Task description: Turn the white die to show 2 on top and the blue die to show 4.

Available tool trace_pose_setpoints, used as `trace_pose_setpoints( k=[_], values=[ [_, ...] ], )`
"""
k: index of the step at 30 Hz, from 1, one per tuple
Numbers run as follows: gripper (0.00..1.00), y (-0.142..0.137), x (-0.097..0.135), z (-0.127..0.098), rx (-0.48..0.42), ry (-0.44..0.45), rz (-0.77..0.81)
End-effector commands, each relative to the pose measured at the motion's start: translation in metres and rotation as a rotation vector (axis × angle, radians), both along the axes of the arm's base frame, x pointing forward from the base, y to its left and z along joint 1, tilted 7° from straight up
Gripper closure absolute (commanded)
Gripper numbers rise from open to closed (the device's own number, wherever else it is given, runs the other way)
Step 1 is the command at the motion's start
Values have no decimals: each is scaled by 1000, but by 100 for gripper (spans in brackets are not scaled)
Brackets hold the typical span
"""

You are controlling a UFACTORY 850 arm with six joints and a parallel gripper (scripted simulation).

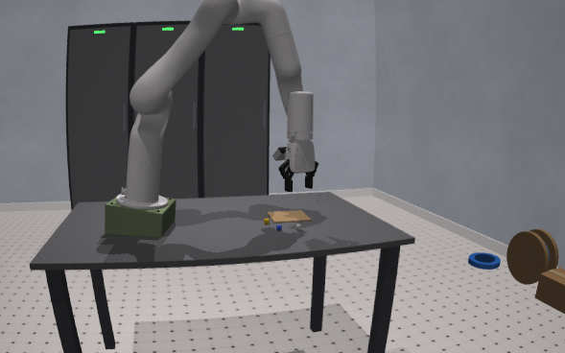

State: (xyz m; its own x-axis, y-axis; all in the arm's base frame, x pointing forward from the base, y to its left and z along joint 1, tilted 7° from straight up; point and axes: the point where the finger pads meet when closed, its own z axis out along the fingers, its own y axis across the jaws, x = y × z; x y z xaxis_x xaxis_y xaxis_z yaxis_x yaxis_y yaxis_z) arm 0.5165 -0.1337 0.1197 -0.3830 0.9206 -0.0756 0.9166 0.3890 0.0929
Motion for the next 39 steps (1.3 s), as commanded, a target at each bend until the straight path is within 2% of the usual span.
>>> trace_pose_setpoints(
  k=[1, 28, 39],
  values=[
    [0, -1, 1, 1, 0, -2, -2],
    [0, -1, 1, 0, 7, -4, -63],
    [0, -1, 2, -1, 29, -10, -249]
  ],
)
